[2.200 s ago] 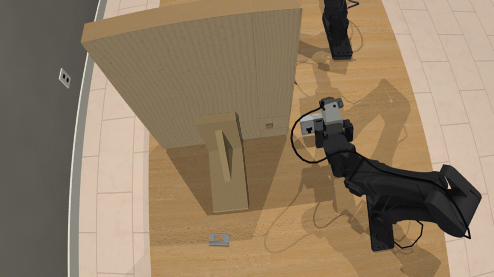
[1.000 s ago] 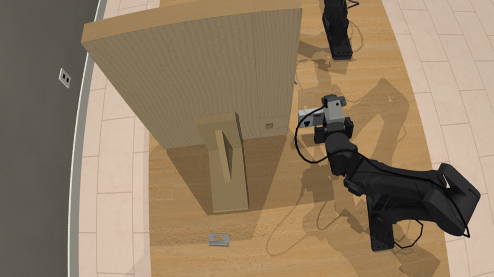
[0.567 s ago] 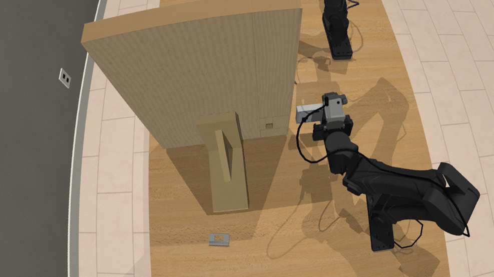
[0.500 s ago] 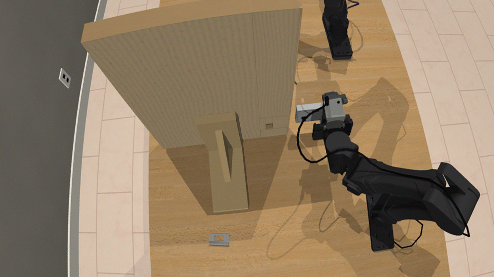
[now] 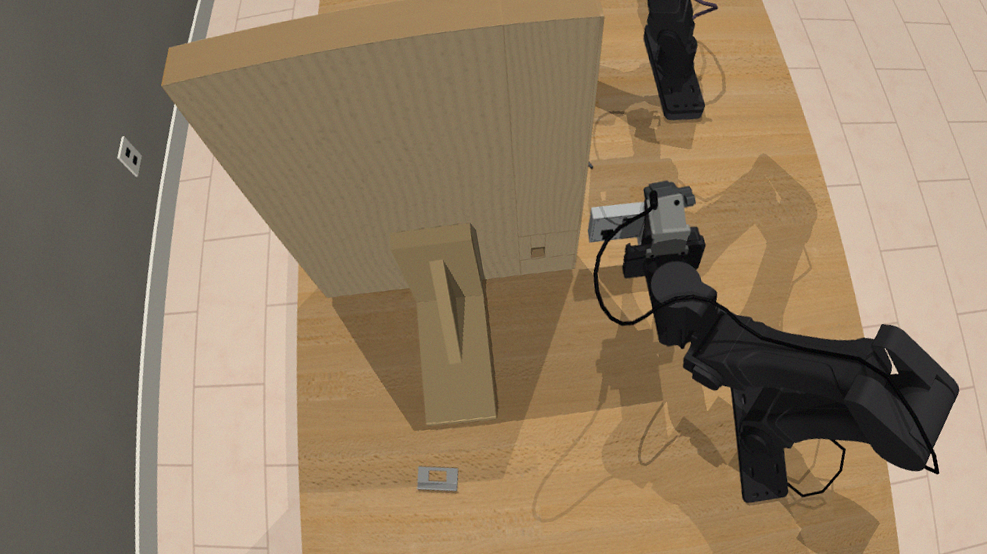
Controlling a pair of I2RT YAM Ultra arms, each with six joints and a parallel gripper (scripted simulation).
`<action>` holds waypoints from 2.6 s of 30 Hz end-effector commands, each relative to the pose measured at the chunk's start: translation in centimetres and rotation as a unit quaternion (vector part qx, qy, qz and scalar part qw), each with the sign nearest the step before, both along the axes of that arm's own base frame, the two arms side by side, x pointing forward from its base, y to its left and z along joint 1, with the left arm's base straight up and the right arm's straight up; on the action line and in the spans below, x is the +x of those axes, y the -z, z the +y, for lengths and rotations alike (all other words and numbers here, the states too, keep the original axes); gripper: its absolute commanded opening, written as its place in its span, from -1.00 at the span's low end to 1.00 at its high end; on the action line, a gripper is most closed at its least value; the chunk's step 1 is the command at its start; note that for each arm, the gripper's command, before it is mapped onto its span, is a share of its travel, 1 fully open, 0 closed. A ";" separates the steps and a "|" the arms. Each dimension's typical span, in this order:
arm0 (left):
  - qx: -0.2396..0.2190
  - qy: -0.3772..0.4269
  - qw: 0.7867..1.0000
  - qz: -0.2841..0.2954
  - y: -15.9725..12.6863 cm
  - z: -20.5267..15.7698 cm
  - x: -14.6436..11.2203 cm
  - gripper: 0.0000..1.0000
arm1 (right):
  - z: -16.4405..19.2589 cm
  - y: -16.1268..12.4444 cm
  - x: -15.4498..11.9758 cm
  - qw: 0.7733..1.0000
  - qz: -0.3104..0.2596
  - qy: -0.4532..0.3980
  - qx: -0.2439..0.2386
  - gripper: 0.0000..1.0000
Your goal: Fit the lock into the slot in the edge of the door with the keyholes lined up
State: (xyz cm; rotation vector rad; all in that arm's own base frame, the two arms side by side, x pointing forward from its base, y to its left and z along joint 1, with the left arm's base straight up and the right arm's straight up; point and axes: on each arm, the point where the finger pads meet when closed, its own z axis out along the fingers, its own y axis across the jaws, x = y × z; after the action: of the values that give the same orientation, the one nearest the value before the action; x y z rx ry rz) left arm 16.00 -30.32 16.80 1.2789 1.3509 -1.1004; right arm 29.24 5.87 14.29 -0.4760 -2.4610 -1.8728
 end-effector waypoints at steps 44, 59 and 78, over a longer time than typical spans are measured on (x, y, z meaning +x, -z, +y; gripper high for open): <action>-0.045 0.004 0.997 -0.059 -3.2 -0.4 0.5 -1.00 | -0.2 -0.9 0.9 1.000 -0.021 0.003 0.002 1.00; -0.056 0.008 0.996 -0.070 -4.3 -0.2 0.3 -1.00 | -0.2 -0.9 0.9 1.000 -0.021 0.003 0.002 1.00; -0.042 0.002 0.998 -0.053 -3.7 -0.2 0.6 -1.00 | -0.2 -0.9 0.9 1.000 -0.021 0.003 0.002 1.00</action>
State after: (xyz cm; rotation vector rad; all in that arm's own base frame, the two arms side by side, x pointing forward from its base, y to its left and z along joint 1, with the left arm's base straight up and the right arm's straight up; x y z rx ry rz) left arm 15.83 -30.19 16.48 1.2860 1.3623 -1.0997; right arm 29.24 5.87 14.29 -0.4760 -2.4610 -1.8728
